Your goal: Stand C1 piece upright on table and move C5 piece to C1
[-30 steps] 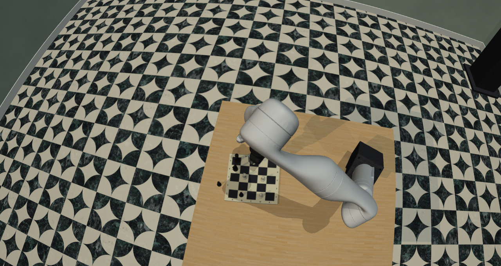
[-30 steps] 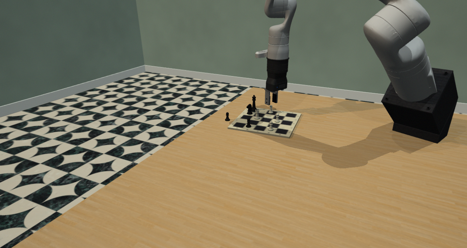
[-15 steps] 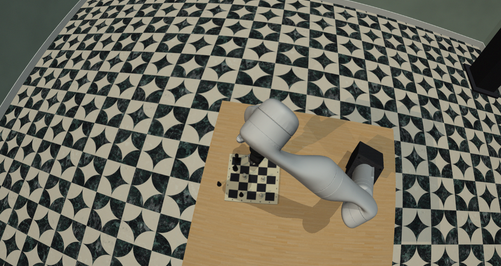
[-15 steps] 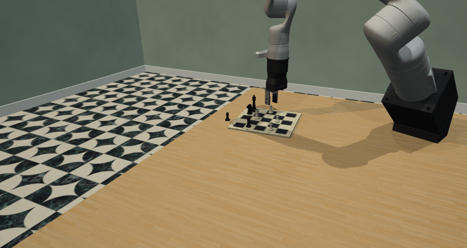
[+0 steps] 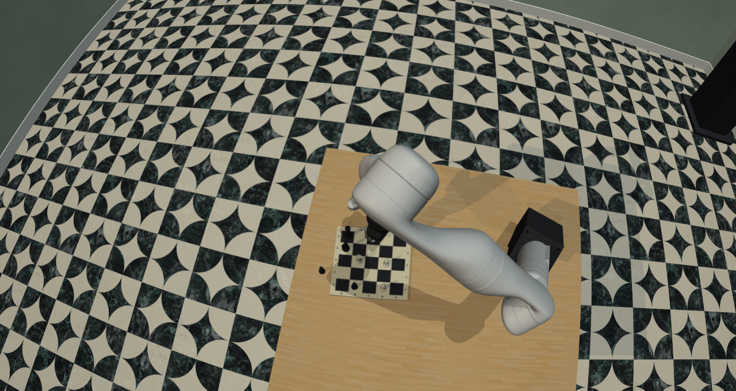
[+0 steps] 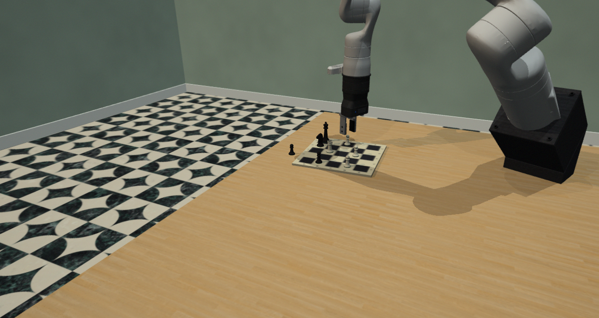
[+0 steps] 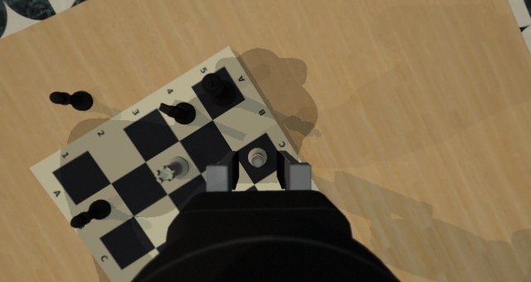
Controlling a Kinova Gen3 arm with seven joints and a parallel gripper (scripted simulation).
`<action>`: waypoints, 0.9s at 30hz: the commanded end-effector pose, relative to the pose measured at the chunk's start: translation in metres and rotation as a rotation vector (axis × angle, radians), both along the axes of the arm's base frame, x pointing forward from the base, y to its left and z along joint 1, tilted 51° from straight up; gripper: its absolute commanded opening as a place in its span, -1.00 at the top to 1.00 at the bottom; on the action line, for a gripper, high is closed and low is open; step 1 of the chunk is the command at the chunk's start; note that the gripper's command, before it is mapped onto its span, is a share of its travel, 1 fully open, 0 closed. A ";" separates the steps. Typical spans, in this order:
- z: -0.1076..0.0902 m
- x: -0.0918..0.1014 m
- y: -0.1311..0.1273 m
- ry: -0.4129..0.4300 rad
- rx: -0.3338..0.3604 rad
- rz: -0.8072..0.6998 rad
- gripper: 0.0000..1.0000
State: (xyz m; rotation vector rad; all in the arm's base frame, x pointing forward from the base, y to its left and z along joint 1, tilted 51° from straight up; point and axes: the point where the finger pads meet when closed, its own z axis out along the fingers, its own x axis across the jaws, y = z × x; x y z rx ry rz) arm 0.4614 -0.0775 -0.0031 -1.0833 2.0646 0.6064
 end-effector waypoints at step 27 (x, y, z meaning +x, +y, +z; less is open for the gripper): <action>-0.019 0.012 0.019 -0.001 -0.001 -0.001 -0.36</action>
